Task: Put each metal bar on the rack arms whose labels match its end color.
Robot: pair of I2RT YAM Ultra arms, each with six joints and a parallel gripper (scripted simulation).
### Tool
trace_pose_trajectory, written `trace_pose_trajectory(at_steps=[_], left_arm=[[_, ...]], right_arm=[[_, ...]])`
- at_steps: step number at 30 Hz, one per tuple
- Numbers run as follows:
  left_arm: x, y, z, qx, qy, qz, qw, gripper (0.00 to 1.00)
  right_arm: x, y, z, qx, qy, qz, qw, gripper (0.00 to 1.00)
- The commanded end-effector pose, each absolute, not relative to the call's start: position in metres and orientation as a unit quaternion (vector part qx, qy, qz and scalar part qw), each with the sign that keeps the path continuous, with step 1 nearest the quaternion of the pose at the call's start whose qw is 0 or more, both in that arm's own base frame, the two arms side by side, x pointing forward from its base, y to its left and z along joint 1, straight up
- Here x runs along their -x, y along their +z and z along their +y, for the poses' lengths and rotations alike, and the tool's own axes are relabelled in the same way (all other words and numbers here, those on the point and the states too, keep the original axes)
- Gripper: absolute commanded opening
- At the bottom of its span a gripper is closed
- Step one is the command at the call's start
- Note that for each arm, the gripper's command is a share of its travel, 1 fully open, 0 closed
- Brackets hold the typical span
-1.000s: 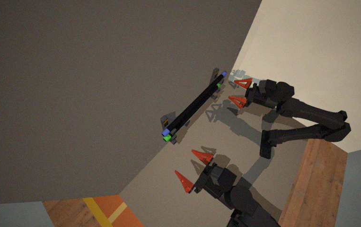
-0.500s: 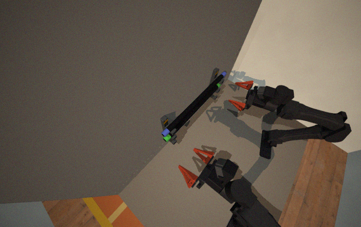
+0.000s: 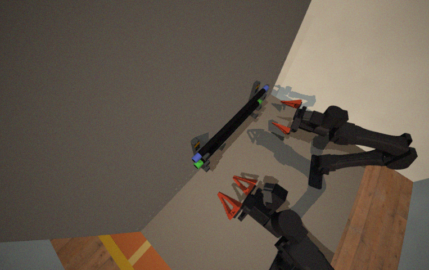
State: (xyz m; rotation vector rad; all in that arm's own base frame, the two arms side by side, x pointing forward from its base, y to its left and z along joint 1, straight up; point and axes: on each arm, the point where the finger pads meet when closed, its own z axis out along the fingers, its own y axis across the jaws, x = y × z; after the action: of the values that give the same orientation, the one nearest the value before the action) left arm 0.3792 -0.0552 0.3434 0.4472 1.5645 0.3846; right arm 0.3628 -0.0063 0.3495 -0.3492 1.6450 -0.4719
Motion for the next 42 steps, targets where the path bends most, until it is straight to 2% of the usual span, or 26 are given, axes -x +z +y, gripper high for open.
trace_pose_trajectory(at_steps=[1,42], left_arm=[[-0.372,0.352,-0.055,-0.207,0.197,0.676,0.68,1.0],[-0.364,0.312,-0.1,-0.37,0.353,0.601,0.615,1.0]], right_arm=[[-0.356,0.352,-0.005,0.168,-0.232,0.711,0.642,1.0],[-0.335,0.312,-0.01,0.301,-0.414,0.663,0.546,1.0]])
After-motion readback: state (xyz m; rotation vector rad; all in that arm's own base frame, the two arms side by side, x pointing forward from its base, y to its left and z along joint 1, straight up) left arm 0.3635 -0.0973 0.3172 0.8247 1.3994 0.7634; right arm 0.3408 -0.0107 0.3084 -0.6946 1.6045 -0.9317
